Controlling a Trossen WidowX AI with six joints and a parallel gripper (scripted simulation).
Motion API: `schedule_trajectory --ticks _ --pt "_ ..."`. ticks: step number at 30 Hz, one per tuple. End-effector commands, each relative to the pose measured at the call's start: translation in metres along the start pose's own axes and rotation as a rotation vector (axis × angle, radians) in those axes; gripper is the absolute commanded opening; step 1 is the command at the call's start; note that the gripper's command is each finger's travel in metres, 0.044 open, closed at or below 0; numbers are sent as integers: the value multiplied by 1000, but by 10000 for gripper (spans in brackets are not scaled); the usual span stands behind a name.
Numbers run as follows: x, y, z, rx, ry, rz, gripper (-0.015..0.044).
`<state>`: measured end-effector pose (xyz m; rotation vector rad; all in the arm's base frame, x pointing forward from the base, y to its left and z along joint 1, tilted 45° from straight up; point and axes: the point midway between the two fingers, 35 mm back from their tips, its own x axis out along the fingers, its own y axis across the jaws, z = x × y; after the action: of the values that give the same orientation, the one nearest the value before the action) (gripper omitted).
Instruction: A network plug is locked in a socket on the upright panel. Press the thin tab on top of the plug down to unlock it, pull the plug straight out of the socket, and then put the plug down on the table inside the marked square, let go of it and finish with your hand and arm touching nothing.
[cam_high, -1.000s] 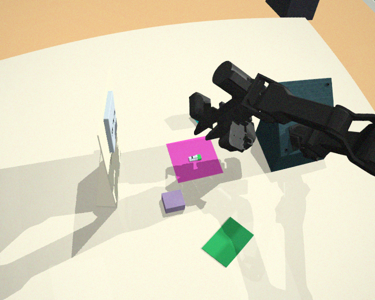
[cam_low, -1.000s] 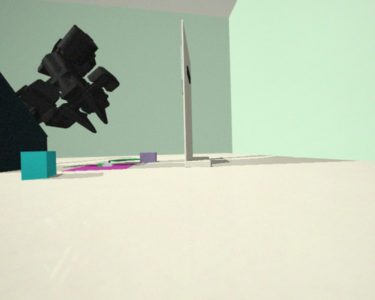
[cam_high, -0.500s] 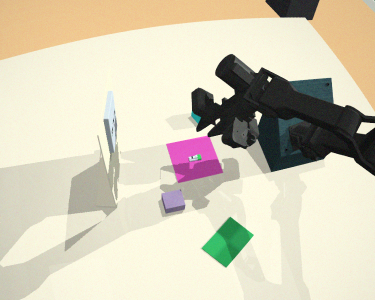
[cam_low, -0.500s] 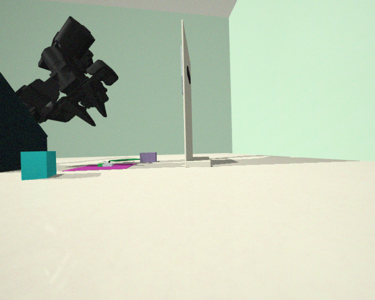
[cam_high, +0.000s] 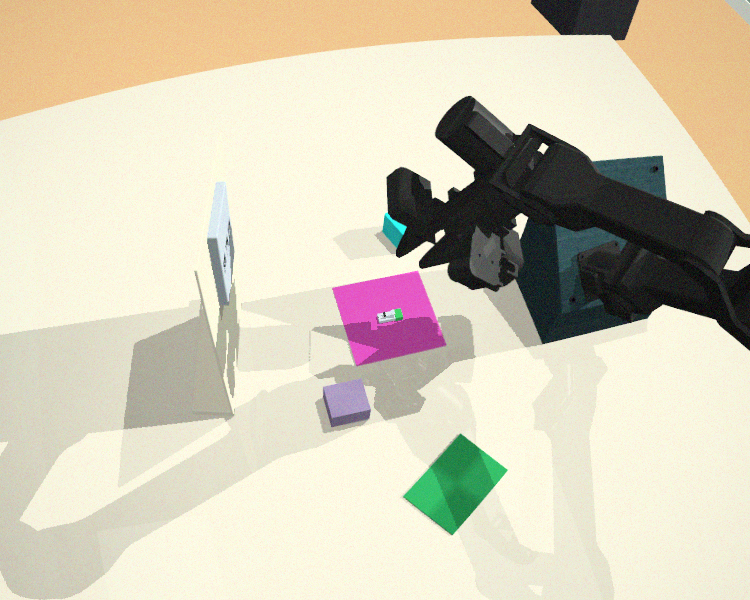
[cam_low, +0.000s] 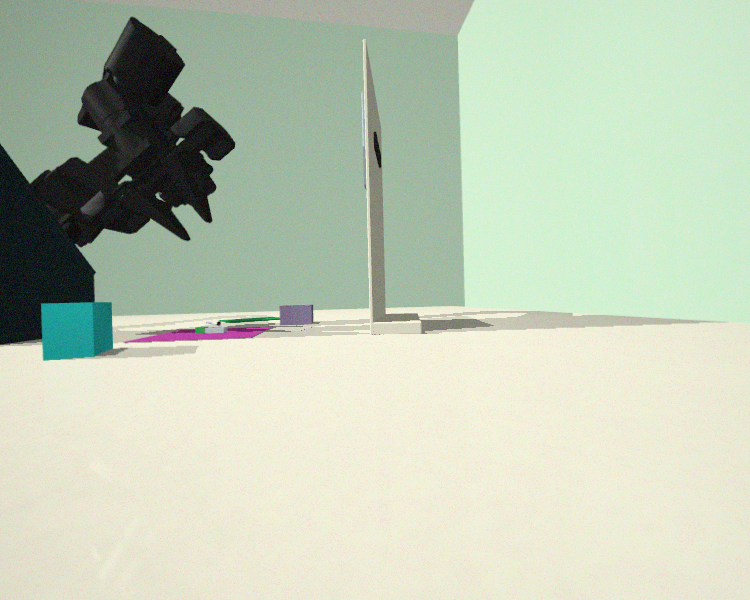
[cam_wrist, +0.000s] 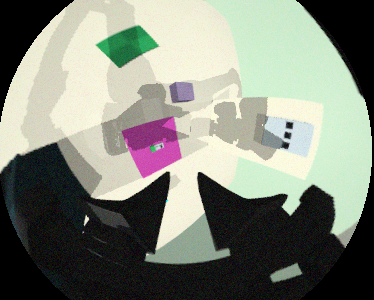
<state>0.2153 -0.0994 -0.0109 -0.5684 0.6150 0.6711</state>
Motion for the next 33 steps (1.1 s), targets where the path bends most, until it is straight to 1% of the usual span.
schedule_trajectory --ticks 1,29,32,33 --pt "-8 -9 -2 -6 3 -3 156" --pt "-85 -57 1 -10 -1 -6 156" --pt "-87 -58 2 -10 -2 -6 156" --pt "-87 -58 2 -10 -2 -6 182"
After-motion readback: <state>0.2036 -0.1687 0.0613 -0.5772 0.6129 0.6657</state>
